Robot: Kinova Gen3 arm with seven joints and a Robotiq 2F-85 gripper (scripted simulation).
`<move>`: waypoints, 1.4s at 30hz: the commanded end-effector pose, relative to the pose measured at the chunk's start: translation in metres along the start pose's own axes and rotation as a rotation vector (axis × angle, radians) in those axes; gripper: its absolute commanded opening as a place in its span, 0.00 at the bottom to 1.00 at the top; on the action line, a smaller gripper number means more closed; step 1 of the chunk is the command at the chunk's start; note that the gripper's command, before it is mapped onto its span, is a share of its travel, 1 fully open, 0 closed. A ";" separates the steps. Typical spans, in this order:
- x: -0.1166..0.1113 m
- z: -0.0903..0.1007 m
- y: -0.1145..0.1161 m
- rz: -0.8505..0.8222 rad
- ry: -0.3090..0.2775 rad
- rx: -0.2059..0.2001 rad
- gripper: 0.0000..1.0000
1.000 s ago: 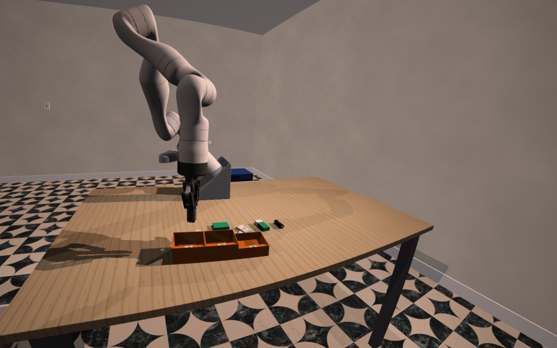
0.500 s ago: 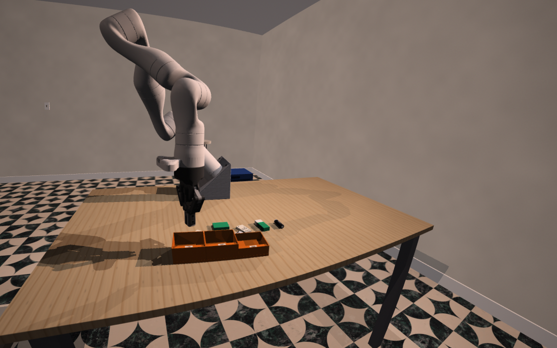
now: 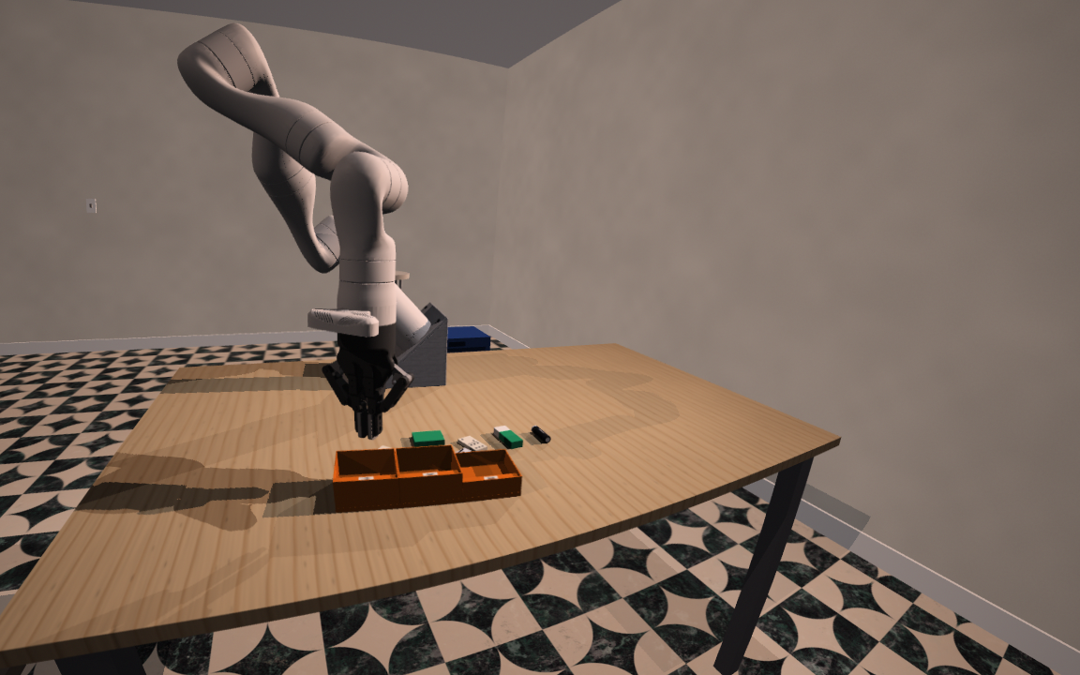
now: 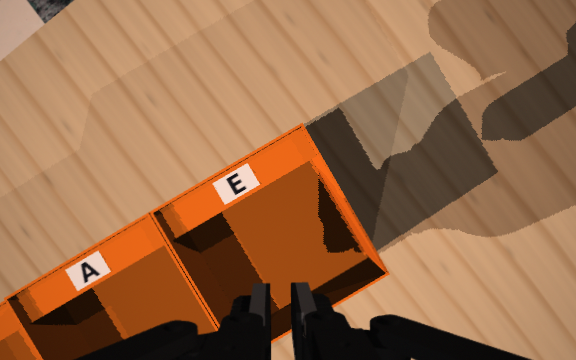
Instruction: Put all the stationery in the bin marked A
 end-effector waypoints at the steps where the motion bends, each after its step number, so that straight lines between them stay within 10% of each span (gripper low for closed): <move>1: -0.006 0.000 0.003 0.156 -0.012 0.003 0.09; 10: -0.005 -0.001 0.002 0.533 -0.036 0.003 0.09; 42: -0.005 -0.062 0.003 0.525 -0.026 0.001 0.09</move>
Point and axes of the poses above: the point where the finger pads meet when closed, its own z axis back along the fingers, its own y axis across the jaws, x = y × z, the point moved 9 cm from there along z, back along the fingers, and after that the axes turned 2 degrees about z, right-handed, at the moved point
